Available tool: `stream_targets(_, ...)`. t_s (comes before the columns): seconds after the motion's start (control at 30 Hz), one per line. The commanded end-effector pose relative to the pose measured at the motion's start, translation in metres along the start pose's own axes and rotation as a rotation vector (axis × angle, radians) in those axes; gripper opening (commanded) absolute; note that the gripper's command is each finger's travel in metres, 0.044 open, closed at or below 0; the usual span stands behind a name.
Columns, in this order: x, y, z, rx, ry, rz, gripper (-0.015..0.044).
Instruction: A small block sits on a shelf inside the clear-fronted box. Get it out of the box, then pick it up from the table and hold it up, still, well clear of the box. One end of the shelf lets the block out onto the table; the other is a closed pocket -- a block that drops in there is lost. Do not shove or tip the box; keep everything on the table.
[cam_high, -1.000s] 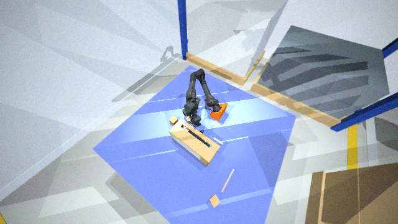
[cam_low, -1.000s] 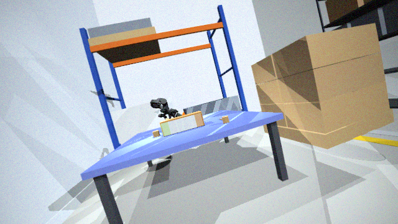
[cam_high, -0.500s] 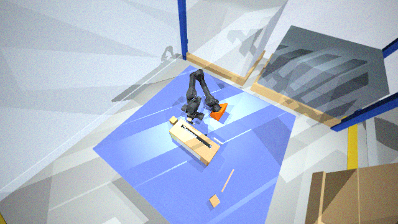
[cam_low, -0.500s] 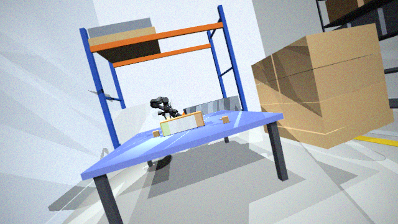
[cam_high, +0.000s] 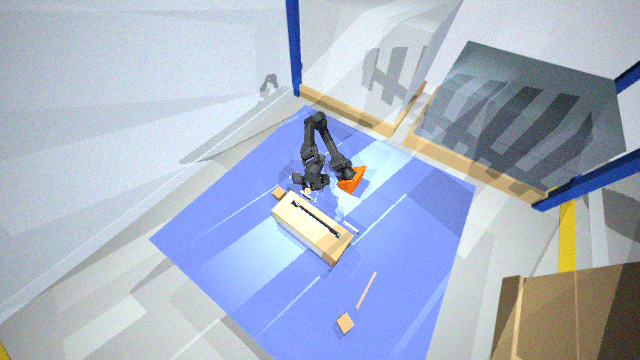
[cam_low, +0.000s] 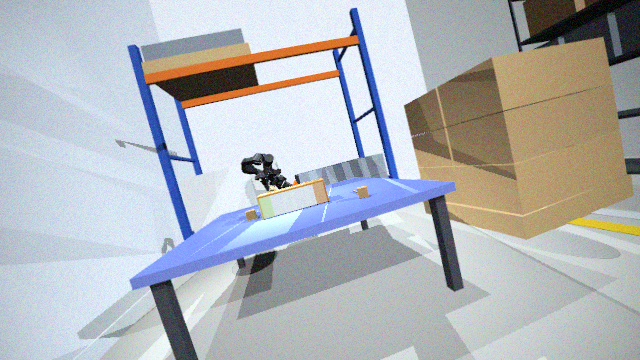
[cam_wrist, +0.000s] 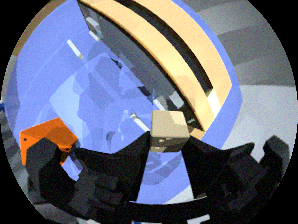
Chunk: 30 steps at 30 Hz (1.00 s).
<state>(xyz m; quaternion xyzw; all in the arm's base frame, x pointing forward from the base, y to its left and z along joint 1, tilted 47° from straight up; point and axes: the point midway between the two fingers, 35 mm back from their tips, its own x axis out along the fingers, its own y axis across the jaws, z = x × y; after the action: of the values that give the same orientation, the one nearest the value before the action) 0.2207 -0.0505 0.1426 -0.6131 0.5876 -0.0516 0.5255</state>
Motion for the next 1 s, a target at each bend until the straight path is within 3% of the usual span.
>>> stream_targets(0.0,-0.005,-0.003,0.001,-0.191,0.006,-0.020,0.0000)
stream_targets(0.97,-0.031,-0.009,0.007,-1.439,0.106,-0.087,0.0000)
